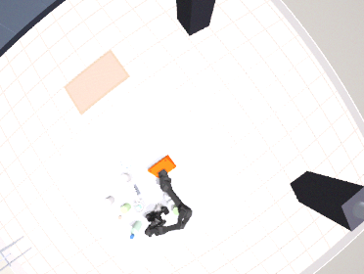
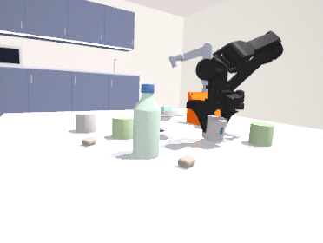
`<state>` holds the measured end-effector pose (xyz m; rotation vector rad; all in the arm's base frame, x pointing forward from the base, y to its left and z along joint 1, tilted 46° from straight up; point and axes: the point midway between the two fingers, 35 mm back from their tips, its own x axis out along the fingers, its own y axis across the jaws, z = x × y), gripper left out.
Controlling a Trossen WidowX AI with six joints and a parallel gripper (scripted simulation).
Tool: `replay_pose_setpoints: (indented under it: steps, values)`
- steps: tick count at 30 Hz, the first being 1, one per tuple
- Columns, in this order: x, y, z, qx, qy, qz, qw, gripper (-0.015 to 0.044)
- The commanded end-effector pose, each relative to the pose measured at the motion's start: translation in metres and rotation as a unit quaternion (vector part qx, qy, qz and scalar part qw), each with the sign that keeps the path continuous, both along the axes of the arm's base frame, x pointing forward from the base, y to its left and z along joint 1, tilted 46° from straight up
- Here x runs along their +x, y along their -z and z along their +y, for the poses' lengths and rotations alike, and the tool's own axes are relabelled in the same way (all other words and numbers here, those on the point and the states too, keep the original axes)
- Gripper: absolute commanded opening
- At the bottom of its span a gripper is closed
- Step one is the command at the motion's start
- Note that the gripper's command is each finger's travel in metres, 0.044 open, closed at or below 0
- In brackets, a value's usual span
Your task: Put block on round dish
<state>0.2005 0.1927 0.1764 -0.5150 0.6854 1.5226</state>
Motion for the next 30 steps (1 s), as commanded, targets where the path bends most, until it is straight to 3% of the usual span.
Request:
replay_pose_setpoints:
  steps: [1, 5, 22, 26, 30]
  values:
    - [-0.001, 0.006, 0.004, -0.002, 0.003, 0.000, 1.000, 0.0000]
    - [-0.002, 0.010, 0.009, -0.001, 0.003, 0.001, 1.000, 0.0000]
    - [0.001, -0.001, -0.002, -0.001, 0.001, 0.000, 1.000, 0.0440]
    - [0.003, -0.030, -0.033, -0.003, 0.003, 0.001, 1.000, 0.0440]
    - [0.003, -0.031, -0.035, -0.003, 0.003, 0.001, 1.000, 0.0440]
